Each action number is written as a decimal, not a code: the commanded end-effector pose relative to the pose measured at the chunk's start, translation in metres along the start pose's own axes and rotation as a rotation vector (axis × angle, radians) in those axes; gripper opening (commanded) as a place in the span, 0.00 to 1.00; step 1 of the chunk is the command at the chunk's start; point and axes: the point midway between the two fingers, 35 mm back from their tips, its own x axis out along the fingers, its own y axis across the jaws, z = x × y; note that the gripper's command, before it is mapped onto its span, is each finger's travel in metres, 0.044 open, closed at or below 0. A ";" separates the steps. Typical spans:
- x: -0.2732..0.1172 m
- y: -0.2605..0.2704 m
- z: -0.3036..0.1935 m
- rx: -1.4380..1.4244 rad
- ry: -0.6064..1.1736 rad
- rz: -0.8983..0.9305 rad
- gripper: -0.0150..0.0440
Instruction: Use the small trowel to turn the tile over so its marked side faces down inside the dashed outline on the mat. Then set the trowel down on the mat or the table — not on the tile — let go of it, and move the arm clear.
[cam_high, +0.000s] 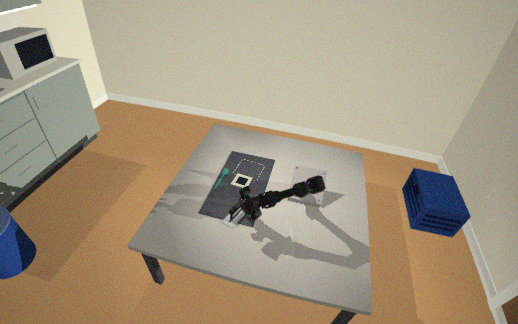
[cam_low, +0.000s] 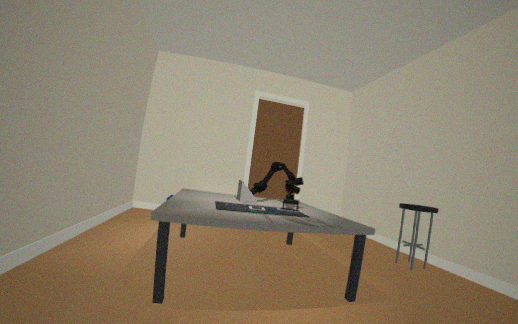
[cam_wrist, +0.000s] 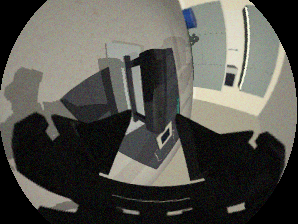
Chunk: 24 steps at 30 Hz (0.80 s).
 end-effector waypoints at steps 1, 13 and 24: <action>-0.002 0.000 -0.002 -0.097 -0.019 -0.033 0.76; 0.006 0.000 -0.001 -0.140 -0.028 -0.046 0.76; 0.025 -0.001 0.000 -0.140 -0.028 -0.046 0.76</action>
